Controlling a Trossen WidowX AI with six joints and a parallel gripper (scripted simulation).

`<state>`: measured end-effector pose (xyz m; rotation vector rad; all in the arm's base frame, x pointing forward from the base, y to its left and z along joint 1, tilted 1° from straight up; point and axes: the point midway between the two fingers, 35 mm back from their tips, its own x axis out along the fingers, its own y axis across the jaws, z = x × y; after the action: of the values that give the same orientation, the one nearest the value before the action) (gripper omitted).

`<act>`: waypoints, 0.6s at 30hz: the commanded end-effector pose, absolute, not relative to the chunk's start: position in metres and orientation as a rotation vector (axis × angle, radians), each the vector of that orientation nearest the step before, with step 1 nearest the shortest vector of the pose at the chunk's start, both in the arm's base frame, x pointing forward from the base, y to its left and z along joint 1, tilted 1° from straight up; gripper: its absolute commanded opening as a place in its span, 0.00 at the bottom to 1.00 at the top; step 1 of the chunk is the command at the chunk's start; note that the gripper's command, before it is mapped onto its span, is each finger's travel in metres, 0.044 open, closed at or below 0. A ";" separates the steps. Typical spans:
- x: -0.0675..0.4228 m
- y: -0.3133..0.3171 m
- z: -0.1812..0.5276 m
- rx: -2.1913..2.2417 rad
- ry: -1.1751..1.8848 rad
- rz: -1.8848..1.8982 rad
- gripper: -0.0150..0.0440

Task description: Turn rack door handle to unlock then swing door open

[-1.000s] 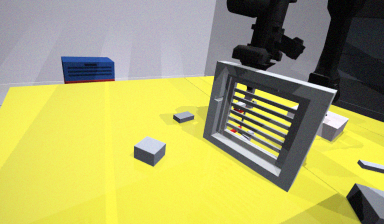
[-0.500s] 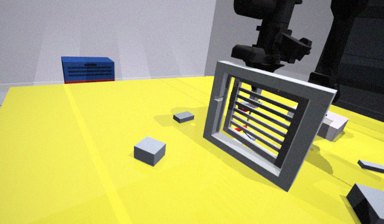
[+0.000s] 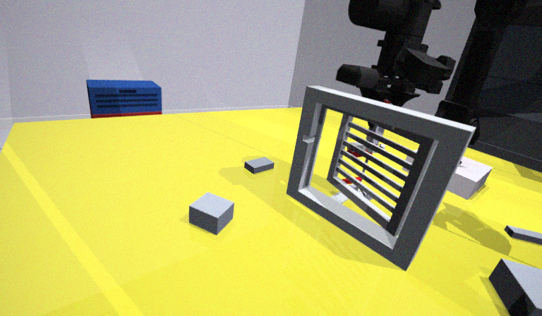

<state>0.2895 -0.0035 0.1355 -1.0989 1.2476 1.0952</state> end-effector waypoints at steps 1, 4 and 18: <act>0.286 -0.001 0.136 -1.045 1.267 1.031 0.29; 0.280 0.002 0.136 -1.006 1.287 0.995 0.29; 0.253 0.018 0.135 -0.835 1.364 0.834 0.29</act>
<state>0.2544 0.0160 0.1343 -0.8740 1.3579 0.8794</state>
